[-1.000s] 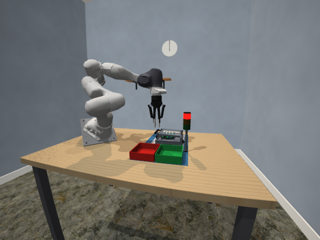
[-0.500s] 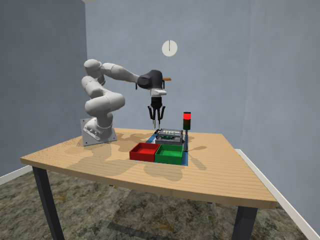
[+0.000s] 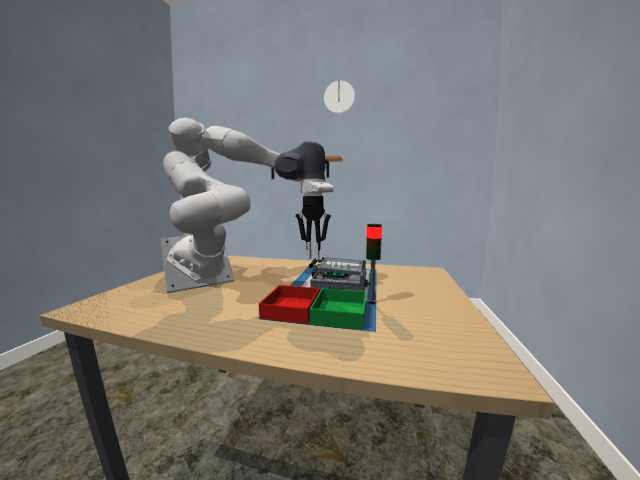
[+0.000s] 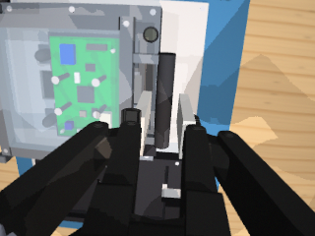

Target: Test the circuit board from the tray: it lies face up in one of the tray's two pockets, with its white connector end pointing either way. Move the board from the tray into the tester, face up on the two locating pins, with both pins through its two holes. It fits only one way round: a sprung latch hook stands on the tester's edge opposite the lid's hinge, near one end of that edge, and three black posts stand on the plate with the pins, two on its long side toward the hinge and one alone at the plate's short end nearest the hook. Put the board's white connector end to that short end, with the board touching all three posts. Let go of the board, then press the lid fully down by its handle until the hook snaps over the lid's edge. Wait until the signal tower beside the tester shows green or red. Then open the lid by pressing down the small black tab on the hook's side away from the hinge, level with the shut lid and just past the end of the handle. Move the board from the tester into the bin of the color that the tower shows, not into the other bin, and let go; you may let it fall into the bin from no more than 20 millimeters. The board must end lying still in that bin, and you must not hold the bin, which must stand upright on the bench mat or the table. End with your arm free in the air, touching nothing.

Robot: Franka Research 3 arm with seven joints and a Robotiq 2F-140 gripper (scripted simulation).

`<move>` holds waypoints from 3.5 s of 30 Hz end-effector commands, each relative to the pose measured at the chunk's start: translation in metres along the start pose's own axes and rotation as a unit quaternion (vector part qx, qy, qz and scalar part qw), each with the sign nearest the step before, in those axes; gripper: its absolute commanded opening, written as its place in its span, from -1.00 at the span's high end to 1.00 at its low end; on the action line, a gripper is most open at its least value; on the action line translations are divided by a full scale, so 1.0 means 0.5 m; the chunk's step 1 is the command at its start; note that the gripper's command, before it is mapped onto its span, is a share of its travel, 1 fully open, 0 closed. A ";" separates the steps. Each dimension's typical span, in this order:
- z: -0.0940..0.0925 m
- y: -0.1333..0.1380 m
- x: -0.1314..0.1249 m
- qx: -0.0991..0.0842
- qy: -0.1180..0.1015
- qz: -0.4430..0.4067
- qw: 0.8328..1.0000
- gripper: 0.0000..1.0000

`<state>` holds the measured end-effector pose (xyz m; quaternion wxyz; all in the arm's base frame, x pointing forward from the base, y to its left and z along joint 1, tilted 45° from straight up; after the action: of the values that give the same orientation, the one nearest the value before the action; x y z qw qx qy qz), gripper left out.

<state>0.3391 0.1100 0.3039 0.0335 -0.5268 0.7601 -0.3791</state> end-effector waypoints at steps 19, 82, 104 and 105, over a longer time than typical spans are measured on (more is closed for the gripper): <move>0.009 -0.002 0.000 0.001 -0.001 -0.002 1.000 0.68; 0.055 -0.002 0.000 0.001 -0.001 -0.002 1.000 1.00; 0.041 -0.004 -0.001 0.001 -0.001 -0.002 1.000 1.00; 0.041 -0.004 -0.001 0.001 -0.001 -0.002 1.000 1.00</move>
<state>0.3509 0.0968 0.2870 0.0333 -0.5287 0.7593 -0.3780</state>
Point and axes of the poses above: the point where the finger pads meet when closed, its own z axis out along the fingers, its own y axis across the jaws, x = y × z, the point moved 5 cm from there along -z, back along the fingers, and after that the axes turned 14 degrees about z, right-handed, at the moved point
